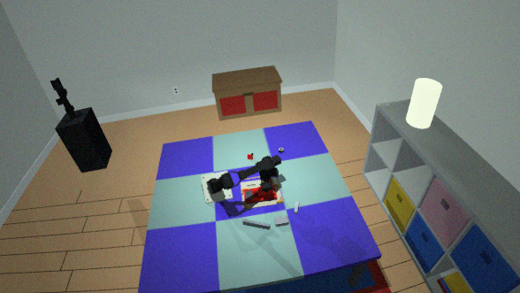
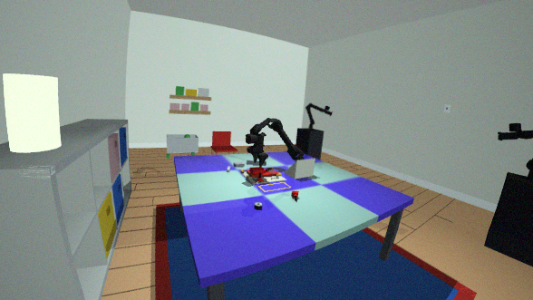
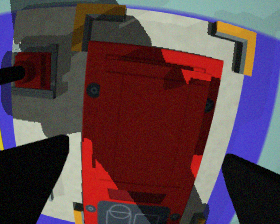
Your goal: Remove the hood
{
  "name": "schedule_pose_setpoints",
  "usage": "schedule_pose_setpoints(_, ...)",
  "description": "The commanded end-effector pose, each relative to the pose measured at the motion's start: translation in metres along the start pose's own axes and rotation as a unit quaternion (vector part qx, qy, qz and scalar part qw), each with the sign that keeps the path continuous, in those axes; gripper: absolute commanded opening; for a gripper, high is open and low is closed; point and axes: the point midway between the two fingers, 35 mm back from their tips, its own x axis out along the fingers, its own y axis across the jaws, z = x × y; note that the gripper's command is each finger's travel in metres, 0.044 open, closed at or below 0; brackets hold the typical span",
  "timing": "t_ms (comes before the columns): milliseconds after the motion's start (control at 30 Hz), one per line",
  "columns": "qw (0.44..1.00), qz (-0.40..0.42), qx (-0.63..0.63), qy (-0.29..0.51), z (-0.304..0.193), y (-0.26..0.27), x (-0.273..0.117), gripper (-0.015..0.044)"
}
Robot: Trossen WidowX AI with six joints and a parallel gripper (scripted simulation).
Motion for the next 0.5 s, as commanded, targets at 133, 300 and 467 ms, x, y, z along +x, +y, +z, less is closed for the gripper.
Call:
schedule_pose_setpoints(133, 1.000, -0.003, -0.002, 0.000, -0.0006, -0.0009, 0.0060, 0.0440)
schedule_pose_setpoints(300, 1.000, -0.003, -0.002, 0.000, -0.0009, -0.0009, 0.0093, 0.0440)
schedule_pose_setpoints(467, 1.000, -0.003, -0.002, 0.000, -0.0011, -0.0008, 0.0125, 0.0440)
